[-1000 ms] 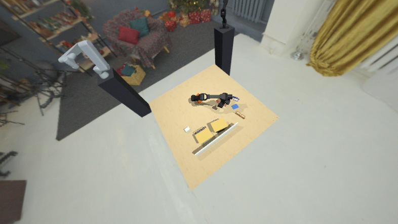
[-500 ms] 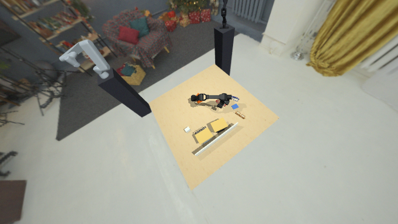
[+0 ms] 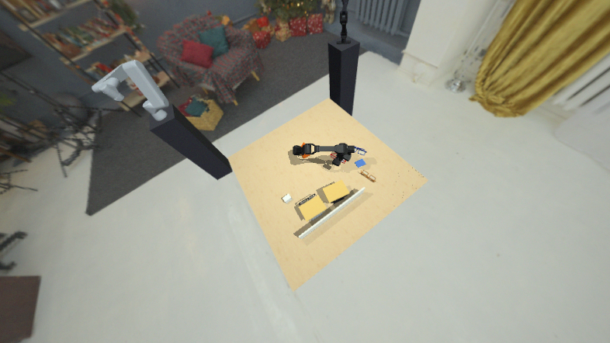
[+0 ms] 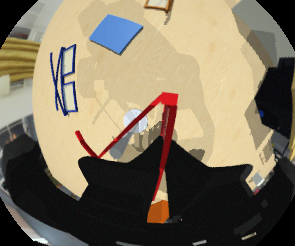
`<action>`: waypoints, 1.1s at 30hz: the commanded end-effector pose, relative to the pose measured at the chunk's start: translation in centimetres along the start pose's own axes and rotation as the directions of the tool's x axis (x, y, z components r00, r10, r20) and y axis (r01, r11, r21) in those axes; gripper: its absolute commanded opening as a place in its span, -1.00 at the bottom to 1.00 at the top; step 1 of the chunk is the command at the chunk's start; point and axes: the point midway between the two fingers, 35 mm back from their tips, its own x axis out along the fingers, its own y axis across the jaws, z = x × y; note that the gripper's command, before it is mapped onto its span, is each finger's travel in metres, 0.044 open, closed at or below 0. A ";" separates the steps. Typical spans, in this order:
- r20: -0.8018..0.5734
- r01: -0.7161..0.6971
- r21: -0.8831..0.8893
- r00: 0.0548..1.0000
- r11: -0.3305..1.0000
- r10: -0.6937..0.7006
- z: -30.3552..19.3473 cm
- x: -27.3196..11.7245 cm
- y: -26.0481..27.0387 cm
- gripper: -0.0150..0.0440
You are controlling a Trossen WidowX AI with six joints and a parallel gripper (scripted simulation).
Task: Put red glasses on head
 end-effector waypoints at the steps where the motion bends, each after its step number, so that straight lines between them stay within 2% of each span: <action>1: 0.007 0.005 -0.004 1.000 1.000 -0.005 -0.1 -0.2 -0.5 -0.49; 33: 0.006 0.006 -0.004 1.000 1.000 -0.006 -1.1 -0.2 -1.5 -0.49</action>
